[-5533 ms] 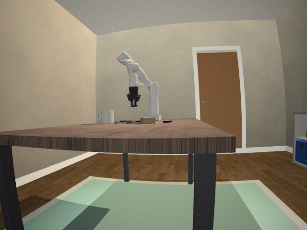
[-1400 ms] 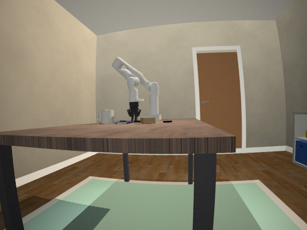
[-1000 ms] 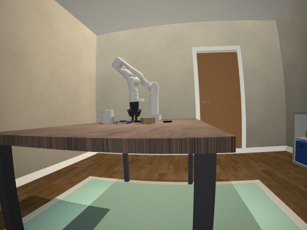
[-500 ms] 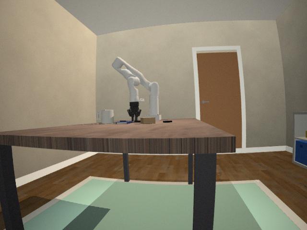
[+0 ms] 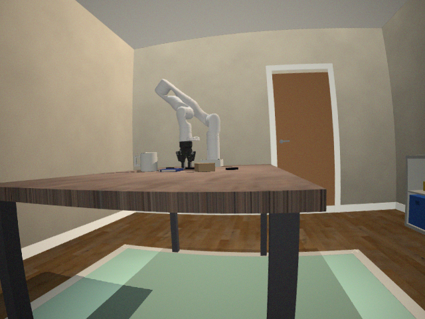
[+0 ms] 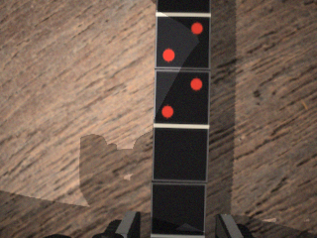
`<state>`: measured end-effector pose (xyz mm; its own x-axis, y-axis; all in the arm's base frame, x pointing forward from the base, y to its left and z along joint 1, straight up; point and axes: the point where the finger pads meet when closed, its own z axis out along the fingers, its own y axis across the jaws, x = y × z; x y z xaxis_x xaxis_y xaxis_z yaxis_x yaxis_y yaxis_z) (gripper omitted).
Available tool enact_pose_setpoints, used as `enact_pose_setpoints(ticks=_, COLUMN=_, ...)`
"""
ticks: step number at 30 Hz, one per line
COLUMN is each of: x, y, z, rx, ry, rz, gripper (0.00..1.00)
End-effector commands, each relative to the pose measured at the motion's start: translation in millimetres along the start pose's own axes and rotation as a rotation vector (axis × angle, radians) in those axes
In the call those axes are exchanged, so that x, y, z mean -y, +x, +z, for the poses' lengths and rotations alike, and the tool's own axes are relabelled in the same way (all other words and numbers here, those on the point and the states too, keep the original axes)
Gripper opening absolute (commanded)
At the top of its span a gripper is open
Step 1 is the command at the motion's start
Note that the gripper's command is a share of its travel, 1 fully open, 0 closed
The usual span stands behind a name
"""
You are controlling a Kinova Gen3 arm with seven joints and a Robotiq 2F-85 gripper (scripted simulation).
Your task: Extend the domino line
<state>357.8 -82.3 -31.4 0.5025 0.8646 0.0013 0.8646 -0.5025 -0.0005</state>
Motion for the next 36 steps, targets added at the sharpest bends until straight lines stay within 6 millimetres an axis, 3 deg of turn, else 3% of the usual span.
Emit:
enact_pose_setpoints(ticks=1, x=-0.4, y=0.1, z=-0.5, rx=0.000, ry=-0.001, rz=0.000, gripper=0.48)
enact_pose_setpoints(ticks=16, x=-0.4, y=2.5, z=-4.9, rx=0.000, ry=-0.001, rz=0.000, gripper=0.48)
enact_pose_setpoints(ticks=27, x=-0.4, y=24.4, z=-45.7, rx=0.000, ry=-0.001, rz=0.000, gripper=0.48)
enact_pose_setpoints(ticks=36, x=-0.4, y=26.9, z=-50.4, rx=0.000, ry=-0.001, rz=0.000, gripper=0.48)
